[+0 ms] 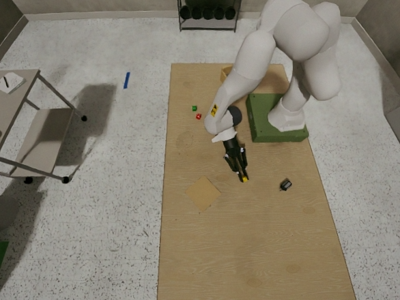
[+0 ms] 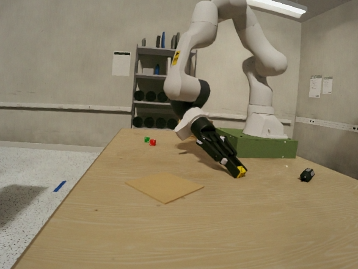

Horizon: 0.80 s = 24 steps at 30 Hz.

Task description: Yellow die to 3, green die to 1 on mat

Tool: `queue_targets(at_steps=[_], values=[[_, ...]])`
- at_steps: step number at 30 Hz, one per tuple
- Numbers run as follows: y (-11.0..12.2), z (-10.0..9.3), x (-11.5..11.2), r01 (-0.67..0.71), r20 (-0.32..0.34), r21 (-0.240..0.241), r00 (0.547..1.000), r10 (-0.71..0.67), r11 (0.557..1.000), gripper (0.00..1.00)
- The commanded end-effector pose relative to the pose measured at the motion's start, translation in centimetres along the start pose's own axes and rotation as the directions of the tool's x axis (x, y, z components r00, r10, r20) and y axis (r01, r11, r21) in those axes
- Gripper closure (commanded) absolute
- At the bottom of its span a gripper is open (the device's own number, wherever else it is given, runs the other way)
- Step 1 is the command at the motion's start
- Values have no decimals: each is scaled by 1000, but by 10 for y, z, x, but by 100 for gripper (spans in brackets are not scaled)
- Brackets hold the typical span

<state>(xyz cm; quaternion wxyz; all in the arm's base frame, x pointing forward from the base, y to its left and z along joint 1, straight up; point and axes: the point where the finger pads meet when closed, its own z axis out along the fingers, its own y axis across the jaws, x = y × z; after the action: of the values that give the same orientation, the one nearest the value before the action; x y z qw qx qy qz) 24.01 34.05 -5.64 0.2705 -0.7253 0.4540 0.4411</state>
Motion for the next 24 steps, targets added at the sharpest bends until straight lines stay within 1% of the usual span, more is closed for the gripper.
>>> queue_targets(at_steps=[1,8,9,11,12,14,15,20,21,24], values=[[-2,1,0,7,-1,2,1000,-7,1000,79],[-2,1,0,7,-1,2,1000,-7,1000,79],[-2,1,0,7,-1,2,1000,-7,1000,77],[-2,1,0,7,-1,2,1000,-7,1000,77],[-2,1,0,7,-1,2,1000,-7,1000,74],[-2,1,0,7,-1,2,1000,-7,1000,74],[-2,1,0,7,-1,2,1000,-7,1000,72],[-2,1,0,7,-1,2,1000,-7,1000,70],[-2,1,0,7,-1,2,1000,-7,1000,68],[-2,1,0,7,-1,2,1000,-7,1000,68]])
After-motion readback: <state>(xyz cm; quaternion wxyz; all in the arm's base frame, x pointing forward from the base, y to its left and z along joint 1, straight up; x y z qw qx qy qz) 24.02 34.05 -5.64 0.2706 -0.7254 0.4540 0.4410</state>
